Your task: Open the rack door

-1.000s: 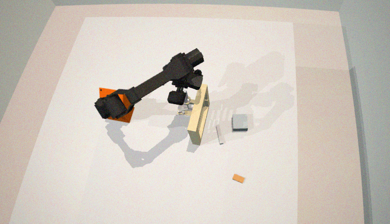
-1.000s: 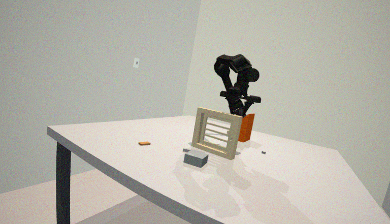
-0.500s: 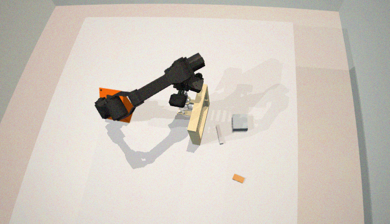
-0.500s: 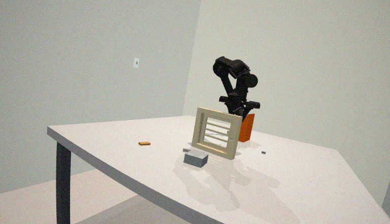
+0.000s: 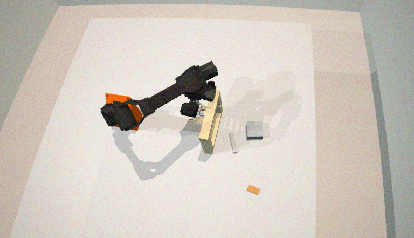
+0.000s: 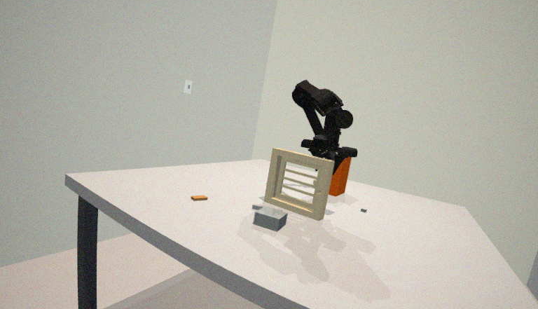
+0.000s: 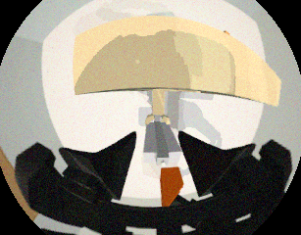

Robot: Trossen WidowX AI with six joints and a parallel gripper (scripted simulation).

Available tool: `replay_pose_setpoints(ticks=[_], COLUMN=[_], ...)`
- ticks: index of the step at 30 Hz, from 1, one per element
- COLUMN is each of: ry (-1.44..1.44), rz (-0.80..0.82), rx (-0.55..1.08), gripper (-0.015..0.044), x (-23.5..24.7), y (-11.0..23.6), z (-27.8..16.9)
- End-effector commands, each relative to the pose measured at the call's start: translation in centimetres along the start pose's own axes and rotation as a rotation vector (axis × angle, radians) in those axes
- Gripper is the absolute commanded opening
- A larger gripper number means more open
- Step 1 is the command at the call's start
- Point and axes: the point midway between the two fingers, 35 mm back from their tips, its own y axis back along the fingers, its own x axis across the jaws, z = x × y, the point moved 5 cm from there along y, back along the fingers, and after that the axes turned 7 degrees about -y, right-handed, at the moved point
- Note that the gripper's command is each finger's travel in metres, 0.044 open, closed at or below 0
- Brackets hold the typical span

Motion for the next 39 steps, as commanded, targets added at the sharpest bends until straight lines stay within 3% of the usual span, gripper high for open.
replay_pose_setpoints(ticks=[1,2,9,22,26,39], ry=[0.003,0.003,0.003,0.003,0.011,0.618], rz=[-0.004,-0.004,-0.004,-0.004,-0.004,-0.004], rx=[0.0,0.0,0.0,0.0,0.0,0.001], gripper=[0.028,0.028,0.0097,0.001,0.0008,0.0008], x=[-0.13,-0.13,-0.13,-0.13,-0.13,-0.13], y=[-0.64,-0.66,-0.66,-0.66,-0.66,-0.66], z=[-0.08,-0.08,-0.08,-0.08,-0.08,-0.08])
